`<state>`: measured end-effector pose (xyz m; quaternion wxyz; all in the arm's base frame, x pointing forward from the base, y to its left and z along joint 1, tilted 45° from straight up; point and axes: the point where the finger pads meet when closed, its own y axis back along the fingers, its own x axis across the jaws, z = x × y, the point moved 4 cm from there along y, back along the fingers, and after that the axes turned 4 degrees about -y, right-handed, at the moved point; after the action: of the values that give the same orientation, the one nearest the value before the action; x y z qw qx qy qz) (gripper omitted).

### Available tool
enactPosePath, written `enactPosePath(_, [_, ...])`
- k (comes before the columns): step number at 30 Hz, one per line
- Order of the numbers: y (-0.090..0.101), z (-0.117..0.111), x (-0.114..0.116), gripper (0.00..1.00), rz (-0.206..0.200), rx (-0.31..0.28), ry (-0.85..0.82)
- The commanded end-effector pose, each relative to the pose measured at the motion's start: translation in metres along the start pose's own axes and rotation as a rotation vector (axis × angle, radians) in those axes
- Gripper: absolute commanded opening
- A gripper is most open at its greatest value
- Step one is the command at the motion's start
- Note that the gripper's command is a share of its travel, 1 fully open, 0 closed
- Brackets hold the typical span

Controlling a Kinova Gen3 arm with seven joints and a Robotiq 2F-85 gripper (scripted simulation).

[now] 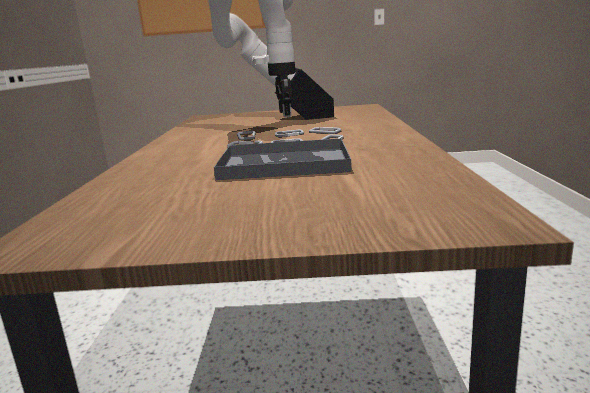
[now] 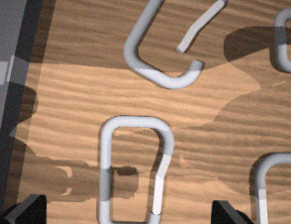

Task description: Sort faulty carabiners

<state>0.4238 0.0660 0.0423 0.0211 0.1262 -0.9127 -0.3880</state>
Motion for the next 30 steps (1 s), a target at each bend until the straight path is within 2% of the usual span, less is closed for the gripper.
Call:
enactPosePath(1, [-0.049, 0.000, 0.000, 1.00, -0.001, 0.000, 0.000])
enactPosePath(15, [-0.049, 0.000, 0.000, 1.00, -0.001, 0.000, 0.000])
enactPosePath(16, [-0.072, -0.001, 0.000, 1.00, 0.000, 0.001, 0.000])
enactPosePath(30, [-0.072, -0.001, 0.000, 1.00, 0.000, 0.001, 0.000])
